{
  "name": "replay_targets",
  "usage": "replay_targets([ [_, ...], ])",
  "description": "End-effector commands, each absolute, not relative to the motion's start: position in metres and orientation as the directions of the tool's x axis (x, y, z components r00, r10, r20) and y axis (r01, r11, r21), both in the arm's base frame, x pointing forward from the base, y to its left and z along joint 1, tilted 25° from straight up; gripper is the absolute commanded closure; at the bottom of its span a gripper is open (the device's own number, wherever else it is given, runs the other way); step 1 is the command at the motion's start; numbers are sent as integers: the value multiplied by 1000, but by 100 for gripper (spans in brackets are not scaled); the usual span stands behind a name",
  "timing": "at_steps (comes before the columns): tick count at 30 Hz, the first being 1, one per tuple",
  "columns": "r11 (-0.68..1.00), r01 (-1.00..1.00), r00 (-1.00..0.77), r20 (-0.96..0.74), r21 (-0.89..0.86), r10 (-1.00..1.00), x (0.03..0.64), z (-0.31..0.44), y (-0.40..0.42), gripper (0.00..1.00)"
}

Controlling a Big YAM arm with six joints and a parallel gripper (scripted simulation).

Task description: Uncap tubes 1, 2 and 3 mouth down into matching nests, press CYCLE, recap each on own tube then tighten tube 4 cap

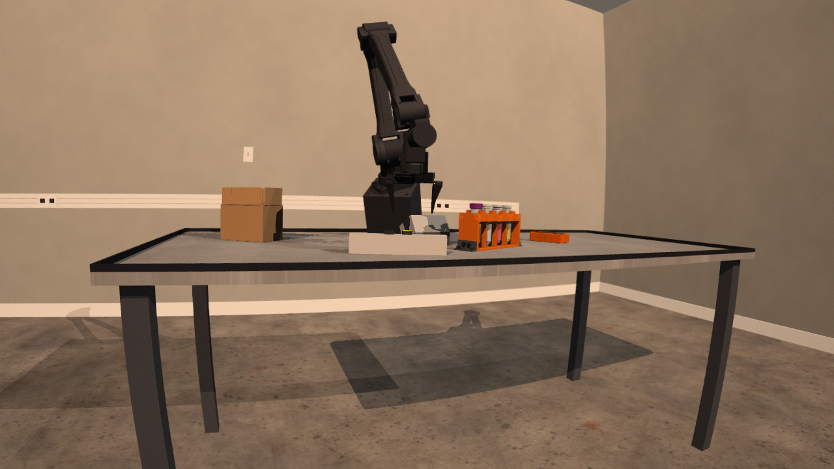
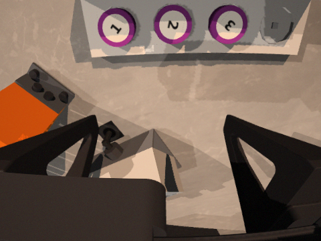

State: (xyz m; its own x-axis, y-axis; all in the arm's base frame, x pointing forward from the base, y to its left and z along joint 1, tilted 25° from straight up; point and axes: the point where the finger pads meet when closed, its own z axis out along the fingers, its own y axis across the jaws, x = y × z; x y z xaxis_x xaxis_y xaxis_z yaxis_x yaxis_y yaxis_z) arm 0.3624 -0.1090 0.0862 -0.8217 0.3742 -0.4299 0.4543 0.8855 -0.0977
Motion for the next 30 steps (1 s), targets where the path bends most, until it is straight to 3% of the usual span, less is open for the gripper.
replay_targets([
  [1,896,428,-838,-422,-115,347,384,97,-127,0],
  [13,896,429,-837,-424,-116,345,453,134,-191,0],
  [30,903,412,-852,-403,-121,335,452,122,-186,0],
])
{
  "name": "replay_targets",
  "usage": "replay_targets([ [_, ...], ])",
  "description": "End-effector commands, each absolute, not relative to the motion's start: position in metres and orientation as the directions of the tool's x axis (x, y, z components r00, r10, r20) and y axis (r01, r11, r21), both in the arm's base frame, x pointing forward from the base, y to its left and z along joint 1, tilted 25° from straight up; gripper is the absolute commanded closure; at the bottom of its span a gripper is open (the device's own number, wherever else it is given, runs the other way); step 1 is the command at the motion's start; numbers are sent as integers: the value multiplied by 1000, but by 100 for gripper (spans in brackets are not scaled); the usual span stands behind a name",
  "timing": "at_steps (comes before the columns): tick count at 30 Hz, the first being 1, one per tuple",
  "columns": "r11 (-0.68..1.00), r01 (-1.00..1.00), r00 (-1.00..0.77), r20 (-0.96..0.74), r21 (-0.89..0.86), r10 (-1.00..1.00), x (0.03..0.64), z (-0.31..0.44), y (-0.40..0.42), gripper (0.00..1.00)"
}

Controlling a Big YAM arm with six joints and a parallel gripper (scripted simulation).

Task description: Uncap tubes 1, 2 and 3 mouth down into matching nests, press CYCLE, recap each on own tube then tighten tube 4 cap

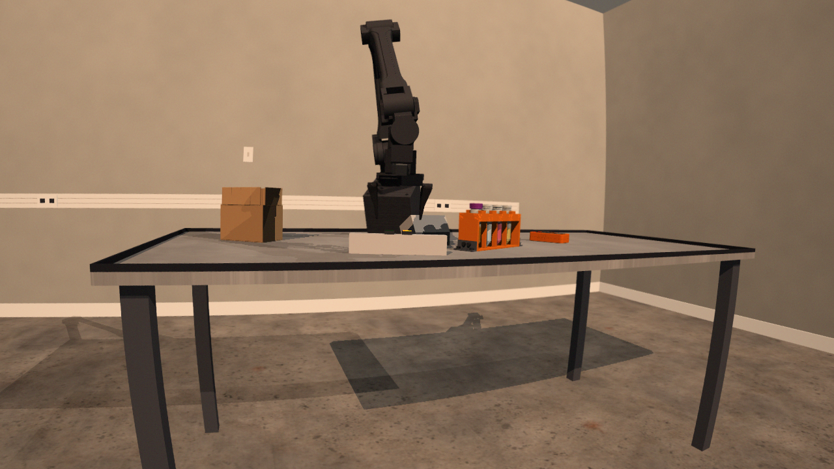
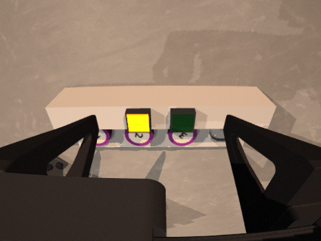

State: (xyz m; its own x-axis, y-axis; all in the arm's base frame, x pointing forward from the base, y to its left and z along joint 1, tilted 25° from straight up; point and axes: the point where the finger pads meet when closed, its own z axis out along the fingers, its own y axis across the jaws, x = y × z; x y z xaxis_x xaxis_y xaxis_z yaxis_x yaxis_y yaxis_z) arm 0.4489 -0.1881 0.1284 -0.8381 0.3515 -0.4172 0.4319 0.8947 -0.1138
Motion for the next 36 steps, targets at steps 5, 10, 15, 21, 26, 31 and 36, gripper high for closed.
replay_targets([
  [5,903,413,-849,-408,-120,335,452,120,-186,0],
  [10,896,429,-833,-435,-114,343,456,136,-190,0],
  [15,896,429,-833,-435,-114,343,456,136,-190,0],
  [21,896,429,-833,-435,-114,343,456,136,-190,0],
  [26,896,429,-833,-435,-114,343,456,136,-190,0],
  [31,896,429,-833,-435,-114,343,456,136,-190,0],
  [36,896,429,-833,-435,-114,343,456,136,-190,0],
])
